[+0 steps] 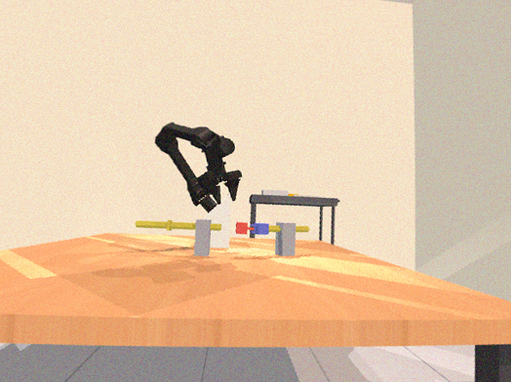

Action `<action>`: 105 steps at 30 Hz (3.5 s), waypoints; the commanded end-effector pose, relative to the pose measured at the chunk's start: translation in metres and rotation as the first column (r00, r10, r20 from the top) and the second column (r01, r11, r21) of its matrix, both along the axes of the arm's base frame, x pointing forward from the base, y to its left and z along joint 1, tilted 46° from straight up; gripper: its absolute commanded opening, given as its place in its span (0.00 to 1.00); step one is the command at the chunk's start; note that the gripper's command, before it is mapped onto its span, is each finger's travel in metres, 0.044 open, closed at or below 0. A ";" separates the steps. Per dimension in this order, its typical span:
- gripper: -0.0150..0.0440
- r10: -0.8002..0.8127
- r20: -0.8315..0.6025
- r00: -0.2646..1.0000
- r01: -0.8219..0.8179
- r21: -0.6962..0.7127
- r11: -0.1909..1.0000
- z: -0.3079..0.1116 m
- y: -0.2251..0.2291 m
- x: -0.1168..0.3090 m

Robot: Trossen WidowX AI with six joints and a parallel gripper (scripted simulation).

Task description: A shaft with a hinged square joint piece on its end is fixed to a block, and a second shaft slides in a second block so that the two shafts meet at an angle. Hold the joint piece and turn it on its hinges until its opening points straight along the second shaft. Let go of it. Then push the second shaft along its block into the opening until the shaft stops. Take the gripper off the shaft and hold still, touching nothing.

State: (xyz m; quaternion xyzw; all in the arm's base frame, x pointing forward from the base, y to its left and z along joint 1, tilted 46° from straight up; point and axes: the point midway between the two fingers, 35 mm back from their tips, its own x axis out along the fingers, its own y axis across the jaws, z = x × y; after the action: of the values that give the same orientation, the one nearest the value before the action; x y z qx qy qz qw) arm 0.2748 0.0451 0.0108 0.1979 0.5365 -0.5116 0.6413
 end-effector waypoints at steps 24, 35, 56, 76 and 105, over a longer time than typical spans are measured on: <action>1.00 -0.543 0.261 0.798 0.495 0.228 0.838 0.008 -0.038 -0.008; 1.00 -0.357 0.249 0.900 0.329 0.147 0.933 0.027 -0.059 -0.003; 1.00 0.247 -0.022 0.969 -0.248 -0.088 0.965 0.094 -0.128 -0.004; 1.00 0.586 -0.484 0.649 -0.686 -0.040 0.727 0.164 -0.189 -0.030; 1.00 0.246 -0.141 0.959 -0.278 -0.286 0.917 0.151 -0.218 -0.035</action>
State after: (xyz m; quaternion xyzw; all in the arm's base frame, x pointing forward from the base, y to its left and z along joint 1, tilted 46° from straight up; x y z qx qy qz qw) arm 0.2397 -0.1698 0.1629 -0.0413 0.5354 -0.4824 0.6921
